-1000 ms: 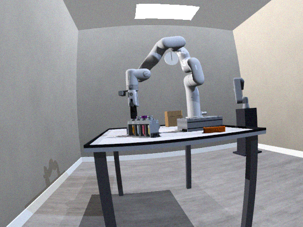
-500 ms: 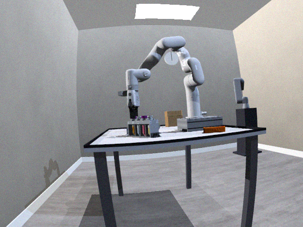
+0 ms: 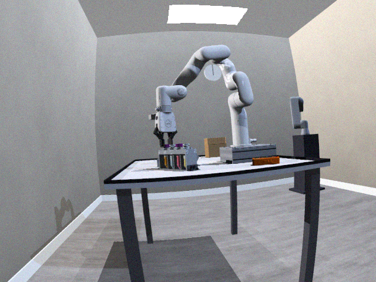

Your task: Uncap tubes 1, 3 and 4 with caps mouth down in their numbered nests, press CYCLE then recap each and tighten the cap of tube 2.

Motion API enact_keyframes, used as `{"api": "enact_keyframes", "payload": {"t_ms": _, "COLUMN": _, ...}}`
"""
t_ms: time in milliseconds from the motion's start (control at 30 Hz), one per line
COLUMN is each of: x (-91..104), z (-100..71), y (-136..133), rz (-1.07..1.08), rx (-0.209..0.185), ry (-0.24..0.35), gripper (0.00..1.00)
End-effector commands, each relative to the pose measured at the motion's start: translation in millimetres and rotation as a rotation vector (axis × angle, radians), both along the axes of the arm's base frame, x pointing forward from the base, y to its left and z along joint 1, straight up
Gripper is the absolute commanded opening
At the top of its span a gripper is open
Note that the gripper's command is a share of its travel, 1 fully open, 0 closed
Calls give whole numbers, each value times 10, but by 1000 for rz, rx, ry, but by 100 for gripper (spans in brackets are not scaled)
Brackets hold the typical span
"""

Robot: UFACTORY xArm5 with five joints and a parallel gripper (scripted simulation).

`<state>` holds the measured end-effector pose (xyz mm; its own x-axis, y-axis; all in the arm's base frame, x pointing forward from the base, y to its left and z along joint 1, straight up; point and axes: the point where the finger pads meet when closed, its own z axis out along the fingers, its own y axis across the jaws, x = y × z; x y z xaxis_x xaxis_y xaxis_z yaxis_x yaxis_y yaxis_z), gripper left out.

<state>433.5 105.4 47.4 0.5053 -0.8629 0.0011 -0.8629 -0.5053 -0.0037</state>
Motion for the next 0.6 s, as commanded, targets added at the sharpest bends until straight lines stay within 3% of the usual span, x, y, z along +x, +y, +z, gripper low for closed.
{"api": "enact_keyframes", "payload": {"t_ms": 0, "x": 12, "z": 12, "y": 3, "rz": -279, "rx": 7, "ry": -2, "gripper": 46}}
{"api": "enact_keyframes", "payload": {"t_ms": 433, "x": 12, "z": 12, "y": 3, "rz": -783, "rx": 9, "ry": 0, "gripper": 46}}
{"api": "enact_keyframes", "payload": {"t_ms": 567, "x": 12, "z": 13, "y": 4, "rz": -806, "rx": 9, "ry": 0, "gripper": 46}}
